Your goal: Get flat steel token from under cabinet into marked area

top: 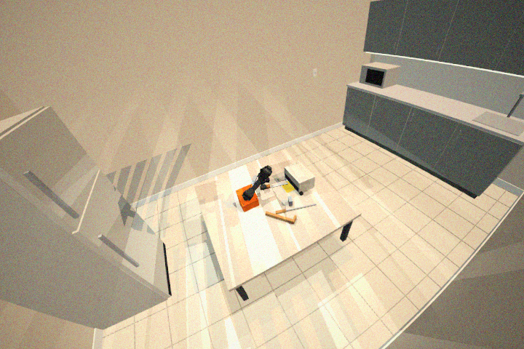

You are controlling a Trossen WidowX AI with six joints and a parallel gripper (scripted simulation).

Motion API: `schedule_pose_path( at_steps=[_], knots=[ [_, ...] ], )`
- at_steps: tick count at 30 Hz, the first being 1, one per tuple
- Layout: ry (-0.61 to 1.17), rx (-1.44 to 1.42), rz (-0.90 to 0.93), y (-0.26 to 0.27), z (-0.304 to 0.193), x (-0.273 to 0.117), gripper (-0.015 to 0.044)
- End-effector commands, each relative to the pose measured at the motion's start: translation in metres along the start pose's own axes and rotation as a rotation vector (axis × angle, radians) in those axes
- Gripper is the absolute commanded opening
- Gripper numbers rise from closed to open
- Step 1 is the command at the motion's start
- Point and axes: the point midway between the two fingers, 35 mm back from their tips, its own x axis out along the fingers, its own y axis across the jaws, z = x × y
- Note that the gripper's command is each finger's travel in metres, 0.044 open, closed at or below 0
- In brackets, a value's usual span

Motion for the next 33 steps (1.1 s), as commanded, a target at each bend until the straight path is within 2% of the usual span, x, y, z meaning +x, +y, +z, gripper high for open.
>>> schedule_pose_path(
  at_steps=[1, 2, 10, 13, 14, 33],
  knots=[
    [0.000, 0.000, 0.000, 0.000, 0.000, 0.000, 0.0165],
    [0.000, 0.000, 0.000, 0.000, 0.000, 0.000, 0.0139],
    [0.000, 0.000, 0.000, 0.000, 0.000, 0.000, 0.0085],
    [0.000, 0.000, 0.000, 0.000, 0.000, 0.000, 0.0006],
    [0.000, 0.000, 0.000, 0.000, 0.000, 0.000, 0.0000],
    [0.000, 0.002, 0.000, 0.001, 0.026, 0.000, 0.0000]
  ],
)
